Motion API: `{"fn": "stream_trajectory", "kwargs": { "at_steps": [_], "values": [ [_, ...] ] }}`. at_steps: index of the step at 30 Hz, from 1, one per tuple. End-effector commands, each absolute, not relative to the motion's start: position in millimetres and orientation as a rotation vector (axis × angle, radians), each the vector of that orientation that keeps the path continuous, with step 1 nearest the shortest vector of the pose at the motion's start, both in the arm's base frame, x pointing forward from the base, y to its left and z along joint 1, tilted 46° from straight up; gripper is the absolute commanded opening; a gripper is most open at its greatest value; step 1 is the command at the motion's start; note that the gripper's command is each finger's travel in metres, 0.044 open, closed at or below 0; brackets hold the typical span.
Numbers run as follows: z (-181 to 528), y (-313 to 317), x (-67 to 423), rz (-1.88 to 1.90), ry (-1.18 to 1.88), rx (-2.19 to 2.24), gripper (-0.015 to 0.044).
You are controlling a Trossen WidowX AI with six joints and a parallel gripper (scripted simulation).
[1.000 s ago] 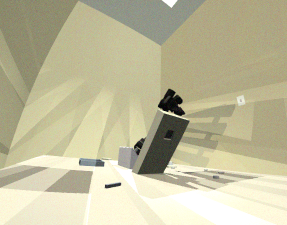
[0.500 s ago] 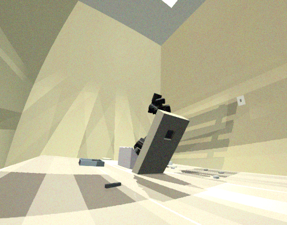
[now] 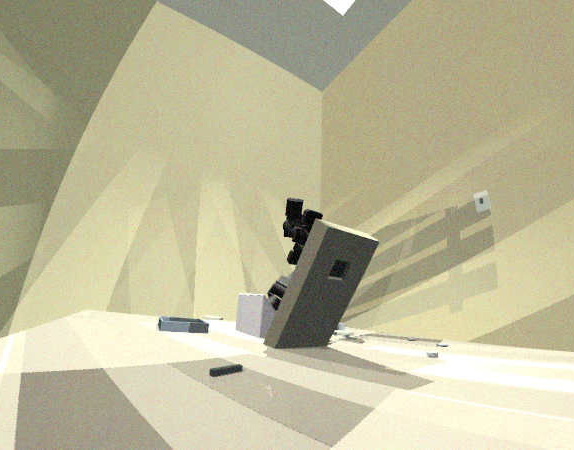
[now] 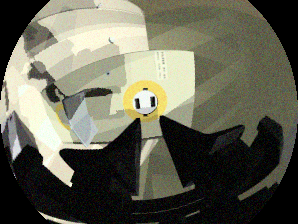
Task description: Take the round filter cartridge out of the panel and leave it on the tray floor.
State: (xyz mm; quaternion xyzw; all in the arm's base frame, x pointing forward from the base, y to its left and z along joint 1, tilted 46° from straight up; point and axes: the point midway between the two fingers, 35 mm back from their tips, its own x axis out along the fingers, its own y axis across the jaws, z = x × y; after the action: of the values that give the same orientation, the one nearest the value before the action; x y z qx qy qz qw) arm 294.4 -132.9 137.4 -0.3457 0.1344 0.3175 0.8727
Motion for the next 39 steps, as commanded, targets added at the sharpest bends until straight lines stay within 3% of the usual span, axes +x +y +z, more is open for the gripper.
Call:
{"fn": "stream_trajectory", "kwargs": {
  "at_steps": [1,39],
  "values": [
    [136.9,-131.9,292.6,0.668,0.269,-0.737,0.0108],
    [112.6,-105.5,335.2,0.666,0.266,-0.738,0.0108]
  ]
}}
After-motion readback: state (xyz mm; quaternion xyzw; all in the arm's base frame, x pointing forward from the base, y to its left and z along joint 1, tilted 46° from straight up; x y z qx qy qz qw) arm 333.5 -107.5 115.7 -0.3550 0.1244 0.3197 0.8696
